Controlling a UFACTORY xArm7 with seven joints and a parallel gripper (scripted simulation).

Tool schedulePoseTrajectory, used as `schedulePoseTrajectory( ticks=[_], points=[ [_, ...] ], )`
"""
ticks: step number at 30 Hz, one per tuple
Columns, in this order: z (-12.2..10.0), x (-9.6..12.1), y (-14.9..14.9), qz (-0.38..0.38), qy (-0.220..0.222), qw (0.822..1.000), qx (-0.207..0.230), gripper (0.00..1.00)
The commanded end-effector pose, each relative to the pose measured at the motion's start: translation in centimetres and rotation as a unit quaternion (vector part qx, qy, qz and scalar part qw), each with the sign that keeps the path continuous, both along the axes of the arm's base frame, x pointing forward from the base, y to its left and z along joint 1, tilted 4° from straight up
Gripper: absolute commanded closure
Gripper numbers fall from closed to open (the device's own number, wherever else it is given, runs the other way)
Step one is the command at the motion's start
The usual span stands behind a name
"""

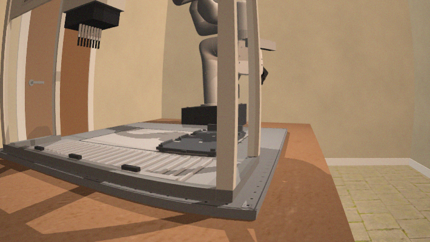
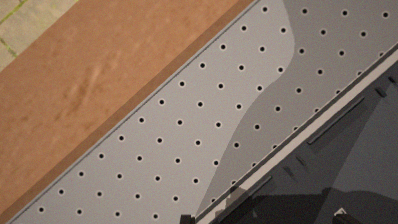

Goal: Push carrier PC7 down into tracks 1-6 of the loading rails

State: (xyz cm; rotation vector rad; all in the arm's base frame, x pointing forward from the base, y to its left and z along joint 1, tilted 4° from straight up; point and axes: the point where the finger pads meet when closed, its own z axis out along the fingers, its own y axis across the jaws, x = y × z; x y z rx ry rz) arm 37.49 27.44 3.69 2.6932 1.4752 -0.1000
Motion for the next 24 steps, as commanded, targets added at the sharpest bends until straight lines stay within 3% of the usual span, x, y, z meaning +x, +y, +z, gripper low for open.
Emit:
schedulePoseTrajectory(
  ticks=[1, 11, 13, 24],
  points=[
    [0.5, -1.9, -1.7, -0.09, -0.025, 0.996, 0.01, 0.18],
    [0.7, -5.6, -5.1, -0.254, -0.037, 0.967, 0.008, 0.18],
    [0.7, -5.6, -5.1, -0.254, -0.037, 0.967, 0.008, 0.18],
    [1.0, -9.6, -8.9, -0.412, -0.049, 0.91, 0.006, 0.18]
  ],
)
